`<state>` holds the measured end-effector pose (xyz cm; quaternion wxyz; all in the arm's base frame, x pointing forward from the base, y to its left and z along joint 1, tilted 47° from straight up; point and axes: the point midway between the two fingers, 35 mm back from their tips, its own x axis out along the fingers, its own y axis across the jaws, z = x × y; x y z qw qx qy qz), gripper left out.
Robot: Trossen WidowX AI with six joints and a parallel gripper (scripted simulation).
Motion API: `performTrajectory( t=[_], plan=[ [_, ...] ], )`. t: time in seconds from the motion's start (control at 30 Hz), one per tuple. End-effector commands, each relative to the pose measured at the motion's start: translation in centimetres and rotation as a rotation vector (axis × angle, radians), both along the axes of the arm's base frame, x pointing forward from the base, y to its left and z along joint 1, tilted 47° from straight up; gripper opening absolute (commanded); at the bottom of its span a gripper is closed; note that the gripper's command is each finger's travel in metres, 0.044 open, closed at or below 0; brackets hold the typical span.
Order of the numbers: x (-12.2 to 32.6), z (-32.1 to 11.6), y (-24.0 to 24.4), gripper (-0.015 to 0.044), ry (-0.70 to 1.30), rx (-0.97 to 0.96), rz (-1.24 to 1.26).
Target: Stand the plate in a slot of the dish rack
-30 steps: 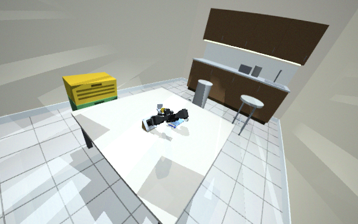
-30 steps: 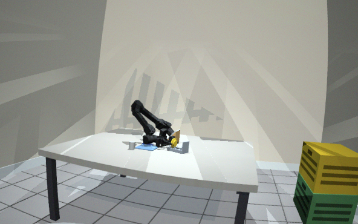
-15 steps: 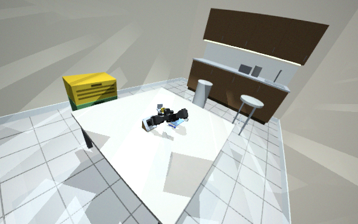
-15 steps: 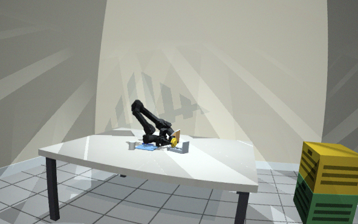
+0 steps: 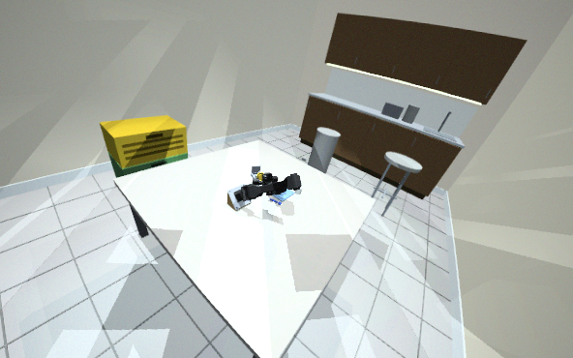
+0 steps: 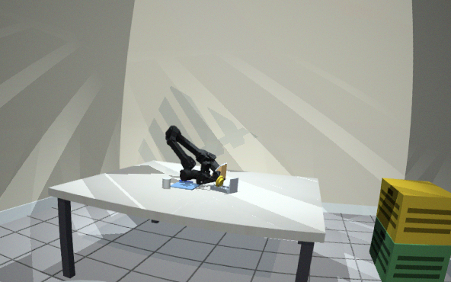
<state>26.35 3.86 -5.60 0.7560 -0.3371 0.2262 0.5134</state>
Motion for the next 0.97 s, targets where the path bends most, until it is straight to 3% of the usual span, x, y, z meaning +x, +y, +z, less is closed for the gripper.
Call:
performTrajectory(
  t=[0.0,0.37,0.57,0.93],
  plan=[
    [0.0,0.0,0.0,0.04,0.002,0.0,-0.003],
    [0.8,7.7,8.3,0.04,-0.008,0.008,-0.008],
    [1.0,7.9,8.5,0.04,0.015,0.003,-0.026],
    [0.7,7.4,9.1,0.04,0.275,-0.103,-0.246]
  ],
)
